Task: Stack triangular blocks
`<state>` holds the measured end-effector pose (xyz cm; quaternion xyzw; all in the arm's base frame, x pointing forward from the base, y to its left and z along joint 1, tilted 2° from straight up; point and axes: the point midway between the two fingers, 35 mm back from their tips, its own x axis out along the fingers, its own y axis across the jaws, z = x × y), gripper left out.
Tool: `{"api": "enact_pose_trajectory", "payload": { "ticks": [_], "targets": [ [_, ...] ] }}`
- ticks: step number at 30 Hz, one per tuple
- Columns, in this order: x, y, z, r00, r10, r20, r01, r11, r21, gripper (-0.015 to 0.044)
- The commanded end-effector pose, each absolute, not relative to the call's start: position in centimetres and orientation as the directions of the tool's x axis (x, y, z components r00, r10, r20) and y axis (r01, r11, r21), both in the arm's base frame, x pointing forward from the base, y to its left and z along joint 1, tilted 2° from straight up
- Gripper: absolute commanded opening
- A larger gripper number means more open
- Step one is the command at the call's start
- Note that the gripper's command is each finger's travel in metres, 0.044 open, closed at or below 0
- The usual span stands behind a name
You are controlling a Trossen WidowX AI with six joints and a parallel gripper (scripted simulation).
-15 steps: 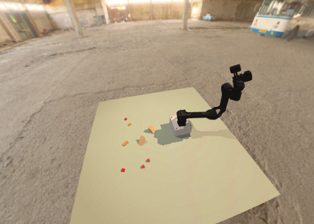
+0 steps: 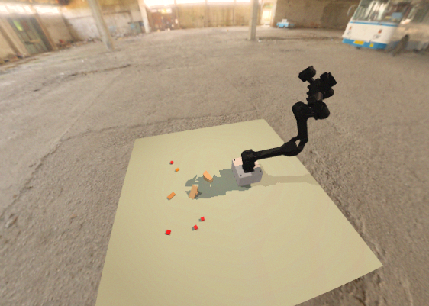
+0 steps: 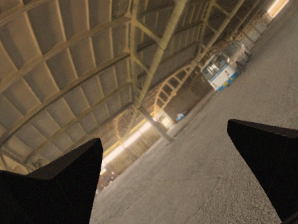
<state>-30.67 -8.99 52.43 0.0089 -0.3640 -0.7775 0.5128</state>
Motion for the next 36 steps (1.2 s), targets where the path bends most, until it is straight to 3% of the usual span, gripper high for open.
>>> {"api": "enact_pose_trajectory", "payload": {
  "ticks": [1,10,20,28,36],
  "targets": [
    [-25.6,-9.6,56.6,-0.404,-0.787,0.466,0.875,-0.184,0.448,0.0440],
    [-13.2,-10.5,62.2,-0.174,-0.746,0.643,0.981,-0.079,0.175,0.0440],
    [2.0,-10.1,64.7,0.173,-0.671,0.721,0.983,0.078,-0.164,0.0440],
    [12.7,-8.8,63.5,0.432,-0.592,0.681,0.896,0.196,-0.399,0.0440],
    [25.2,-6.5,58.5,0.722,-0.474,0.504,0.666,0.278,-0.693,0.0440]
  ]
}}
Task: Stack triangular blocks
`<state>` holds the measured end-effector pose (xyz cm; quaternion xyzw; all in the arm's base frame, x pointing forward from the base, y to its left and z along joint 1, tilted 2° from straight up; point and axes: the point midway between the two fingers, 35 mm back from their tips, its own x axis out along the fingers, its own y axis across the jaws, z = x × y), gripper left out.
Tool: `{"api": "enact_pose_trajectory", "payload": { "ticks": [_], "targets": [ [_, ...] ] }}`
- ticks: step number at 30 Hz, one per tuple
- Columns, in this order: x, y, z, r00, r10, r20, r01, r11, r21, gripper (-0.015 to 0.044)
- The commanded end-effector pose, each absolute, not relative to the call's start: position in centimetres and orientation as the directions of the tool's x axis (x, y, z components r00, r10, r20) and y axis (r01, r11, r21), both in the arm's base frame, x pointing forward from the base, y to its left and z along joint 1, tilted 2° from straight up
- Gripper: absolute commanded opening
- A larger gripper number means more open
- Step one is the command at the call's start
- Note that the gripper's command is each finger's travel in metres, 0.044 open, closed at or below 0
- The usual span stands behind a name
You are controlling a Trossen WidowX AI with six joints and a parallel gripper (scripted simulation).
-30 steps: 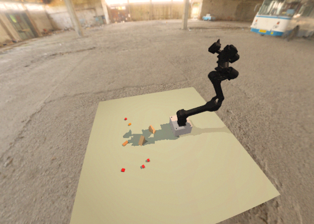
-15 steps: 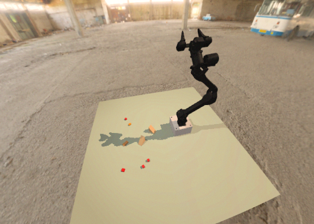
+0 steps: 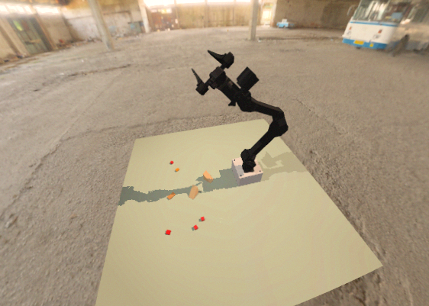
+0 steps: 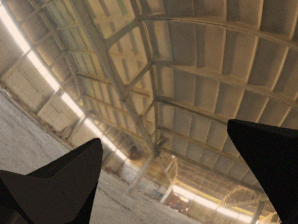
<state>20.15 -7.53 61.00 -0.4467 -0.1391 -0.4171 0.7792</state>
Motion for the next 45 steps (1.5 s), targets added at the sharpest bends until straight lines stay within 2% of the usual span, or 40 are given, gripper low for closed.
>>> {"api": "enact_pose_trajectory", "payload": {
  "ticks": [1,5,11,19,27,30,34,39,45],
  "targets": [
    [26.6,-6.2,57.7,0.752,-0.453,0.479,0.627,0.269,-0.731,0.0440],
    [31.6,-4.8,53.8,0.856,-0.383,0.346,0.465,0.280,-0.840,0.0440],
    [37.9,-2.8,46.6,0.952,-0.293,0.090,0.194,0.350,-0.916,0.0440],
    [43.2,0.3,34.6,0.933,-0.166,-0.318,-0.221,0.432,-0.874,0.0440],
    [43.8,3.1,22.1,0.722,-0.058,-0.690,-0.572,0.511,-0.641,0.0440],
    [42.8,4.1,17.7,0.592,-0.024,-0.805,-0.674,0.534,-0.511,0.0440],
    [40.3,5.6,11.6,0.353,0.017,-0.935,-0.782,0.554,-0.286,0.0440],
    [36.6,6.7,6.6,0.071,0.039,-0.997,-0.808,0.588,-0.035,0.0440],
    [36.5,6.7,6.4,0.060,0.040,-0.997,-0.807,0.590,-0.025,0.0440]
  ]
}}
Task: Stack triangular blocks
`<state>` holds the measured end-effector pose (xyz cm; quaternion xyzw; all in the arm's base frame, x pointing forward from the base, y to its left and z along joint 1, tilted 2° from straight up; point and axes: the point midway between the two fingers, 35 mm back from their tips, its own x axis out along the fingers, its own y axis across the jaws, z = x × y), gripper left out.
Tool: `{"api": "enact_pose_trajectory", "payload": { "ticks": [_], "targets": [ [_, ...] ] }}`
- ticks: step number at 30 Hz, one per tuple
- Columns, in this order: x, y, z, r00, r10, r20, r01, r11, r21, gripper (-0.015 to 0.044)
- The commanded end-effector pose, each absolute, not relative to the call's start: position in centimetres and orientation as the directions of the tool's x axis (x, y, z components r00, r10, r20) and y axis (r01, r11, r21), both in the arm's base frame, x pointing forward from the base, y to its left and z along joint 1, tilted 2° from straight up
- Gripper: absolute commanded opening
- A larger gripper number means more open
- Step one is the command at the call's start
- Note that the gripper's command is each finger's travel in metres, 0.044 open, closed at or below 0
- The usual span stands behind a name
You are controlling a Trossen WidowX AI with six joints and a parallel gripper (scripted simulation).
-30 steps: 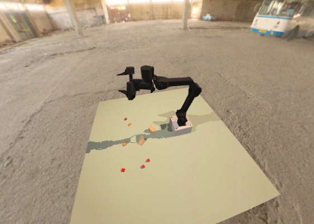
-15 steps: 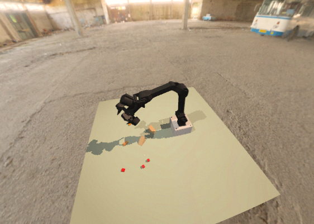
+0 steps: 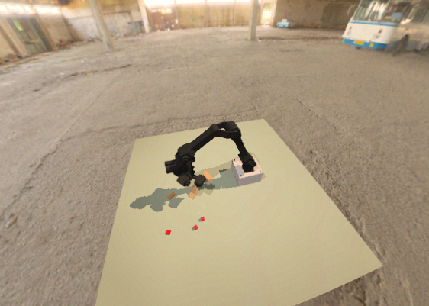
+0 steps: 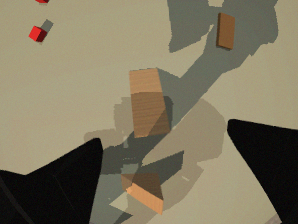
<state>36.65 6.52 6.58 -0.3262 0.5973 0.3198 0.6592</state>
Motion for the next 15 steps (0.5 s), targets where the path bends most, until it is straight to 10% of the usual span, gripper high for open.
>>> {"api": "enact_pose_trajectory", "payload": {
  "ticks": [1,15],
  "targets": [
    [36.5,6.7,6.4,0.060,0.040,-0.997,-0.807,0.590,-0.025,0.0440],
    [36.8,6.9,4.2,0.060,0.040,-0.997,-0.807,0.590,-0.025,0.0440]
  ]
}}
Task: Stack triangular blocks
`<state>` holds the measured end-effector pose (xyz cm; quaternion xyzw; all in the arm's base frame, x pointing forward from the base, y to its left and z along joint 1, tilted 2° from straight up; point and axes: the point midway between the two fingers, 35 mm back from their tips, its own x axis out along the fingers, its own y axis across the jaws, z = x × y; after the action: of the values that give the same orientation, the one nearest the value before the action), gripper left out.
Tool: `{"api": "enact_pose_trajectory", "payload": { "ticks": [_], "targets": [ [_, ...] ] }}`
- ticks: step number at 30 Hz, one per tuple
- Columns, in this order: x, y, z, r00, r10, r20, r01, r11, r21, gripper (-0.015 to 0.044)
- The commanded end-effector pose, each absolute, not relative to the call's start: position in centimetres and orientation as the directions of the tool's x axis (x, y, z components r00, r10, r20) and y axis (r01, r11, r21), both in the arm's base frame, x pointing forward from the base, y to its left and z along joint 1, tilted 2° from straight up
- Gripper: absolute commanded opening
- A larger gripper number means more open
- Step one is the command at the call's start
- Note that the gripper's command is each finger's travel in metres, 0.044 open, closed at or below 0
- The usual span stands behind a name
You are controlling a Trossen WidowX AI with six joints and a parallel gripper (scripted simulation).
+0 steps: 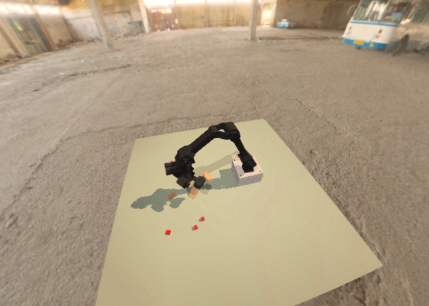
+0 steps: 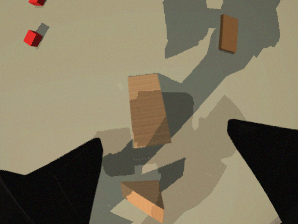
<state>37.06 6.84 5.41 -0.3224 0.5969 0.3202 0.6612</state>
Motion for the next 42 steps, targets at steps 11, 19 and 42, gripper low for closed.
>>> {"api": "enact_pose_trajectory", "payload": {
  "ticks": [11,19,42],
  "targets": [
    [36.9,7.0,2.4,0.060,0.040,-0.997,-0.807,0.590,-0.025,0.0440],
    [37.0,7.1,1.2,0.060,0.040,-0.997,-0.807,0.590,-0.025,0.0440],
    [36.8,7.3,-2.6,0.060,0.040,-0.997,-0.807,0.590,-0.025,0.0440]
  ]
}}
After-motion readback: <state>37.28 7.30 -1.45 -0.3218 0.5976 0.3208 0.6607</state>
